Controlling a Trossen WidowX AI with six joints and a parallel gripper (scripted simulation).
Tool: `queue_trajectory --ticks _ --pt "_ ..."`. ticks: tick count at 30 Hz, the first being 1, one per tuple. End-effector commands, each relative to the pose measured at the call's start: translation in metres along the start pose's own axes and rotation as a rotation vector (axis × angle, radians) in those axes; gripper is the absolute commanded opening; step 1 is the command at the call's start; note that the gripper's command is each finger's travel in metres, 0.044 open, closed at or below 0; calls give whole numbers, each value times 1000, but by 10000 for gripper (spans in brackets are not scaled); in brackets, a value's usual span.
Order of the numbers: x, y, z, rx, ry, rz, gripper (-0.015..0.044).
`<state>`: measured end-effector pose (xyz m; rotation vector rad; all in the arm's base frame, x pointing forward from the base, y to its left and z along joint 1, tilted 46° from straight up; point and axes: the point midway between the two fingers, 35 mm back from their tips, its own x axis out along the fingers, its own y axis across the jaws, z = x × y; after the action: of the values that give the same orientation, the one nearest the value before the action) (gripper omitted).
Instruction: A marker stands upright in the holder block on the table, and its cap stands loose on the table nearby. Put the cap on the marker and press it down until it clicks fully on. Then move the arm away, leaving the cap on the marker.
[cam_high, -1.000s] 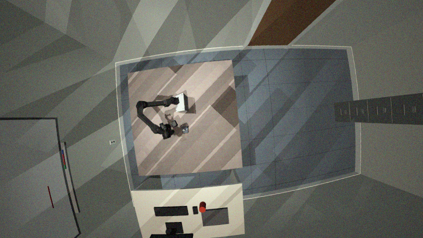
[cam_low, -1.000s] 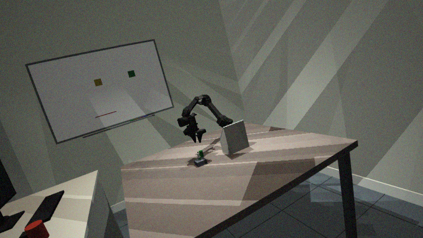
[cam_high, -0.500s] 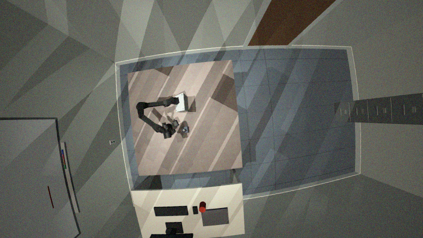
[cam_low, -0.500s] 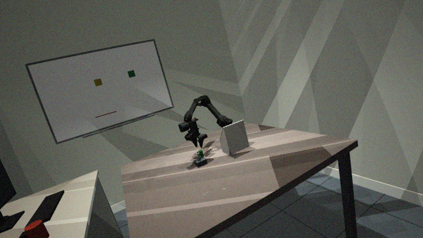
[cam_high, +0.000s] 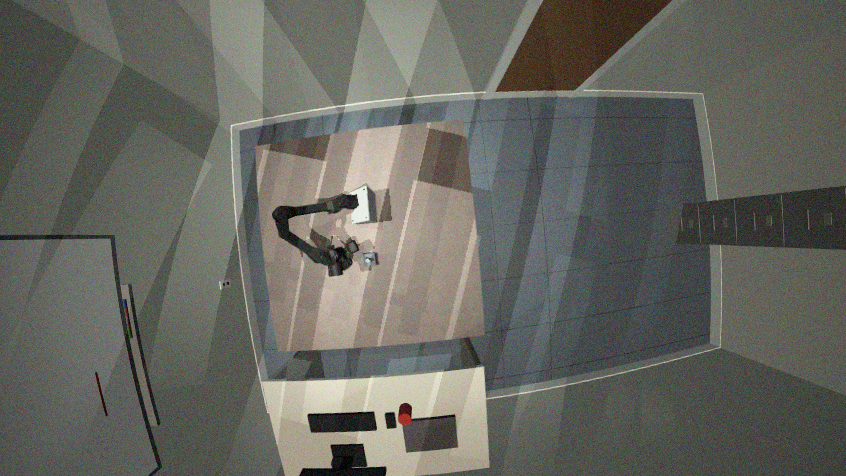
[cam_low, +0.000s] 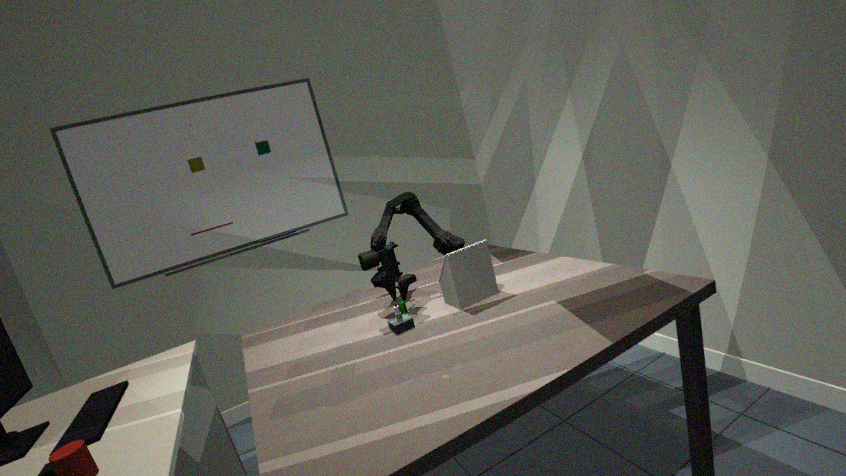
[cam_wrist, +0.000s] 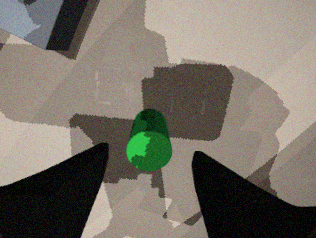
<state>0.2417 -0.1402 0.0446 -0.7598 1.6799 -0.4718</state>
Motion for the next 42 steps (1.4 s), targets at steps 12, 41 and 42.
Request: queue_trajectory --ticks 12,41,42 --pt "27 1 -2 -10 9 -2 244" --pt "40 1 -3 -11 10 -4 0" --pt "38 1 -2 -11 9 -3 0"
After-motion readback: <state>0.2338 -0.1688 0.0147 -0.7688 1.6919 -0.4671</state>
